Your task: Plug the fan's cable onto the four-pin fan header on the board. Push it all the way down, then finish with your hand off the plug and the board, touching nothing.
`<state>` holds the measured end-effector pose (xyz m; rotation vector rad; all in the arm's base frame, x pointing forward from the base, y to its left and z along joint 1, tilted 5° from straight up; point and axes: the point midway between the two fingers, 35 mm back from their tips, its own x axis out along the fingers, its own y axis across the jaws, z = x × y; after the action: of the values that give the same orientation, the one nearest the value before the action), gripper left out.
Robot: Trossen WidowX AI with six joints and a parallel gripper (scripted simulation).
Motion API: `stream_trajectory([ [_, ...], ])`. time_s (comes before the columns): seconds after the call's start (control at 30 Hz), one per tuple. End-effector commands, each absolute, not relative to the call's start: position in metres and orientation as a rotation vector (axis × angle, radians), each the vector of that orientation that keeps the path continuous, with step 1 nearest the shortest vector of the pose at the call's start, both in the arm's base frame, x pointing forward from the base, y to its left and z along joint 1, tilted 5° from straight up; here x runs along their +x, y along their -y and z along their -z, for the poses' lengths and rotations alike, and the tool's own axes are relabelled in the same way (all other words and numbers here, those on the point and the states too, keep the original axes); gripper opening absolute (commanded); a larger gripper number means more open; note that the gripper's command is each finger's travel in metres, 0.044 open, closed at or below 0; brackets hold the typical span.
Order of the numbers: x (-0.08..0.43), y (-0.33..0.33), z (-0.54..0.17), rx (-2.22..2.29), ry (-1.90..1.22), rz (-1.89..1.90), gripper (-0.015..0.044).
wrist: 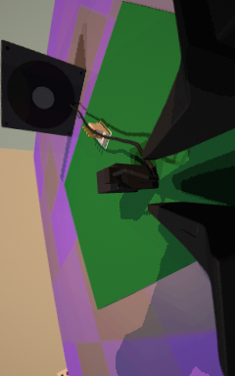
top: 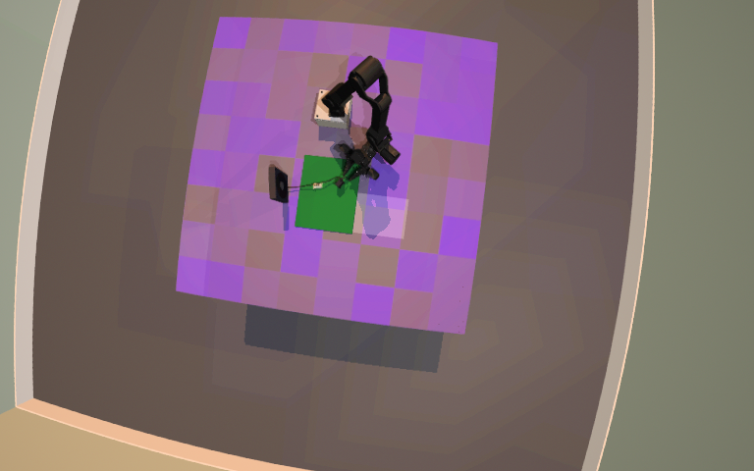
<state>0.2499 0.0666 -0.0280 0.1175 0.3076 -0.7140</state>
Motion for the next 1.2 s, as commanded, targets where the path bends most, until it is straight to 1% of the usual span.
stream_trajectory([
  [0.0,0.247,-0.074,0.025,0.136,-0.315,0.710,0.0140],
  [0.53,0.226,-0.090,0.006,0.136,-0.324,0.716,0.0140],
  [1.17,0.203,-0.105,-0.036,0.121,-0.278,0.729,0.0140],
])
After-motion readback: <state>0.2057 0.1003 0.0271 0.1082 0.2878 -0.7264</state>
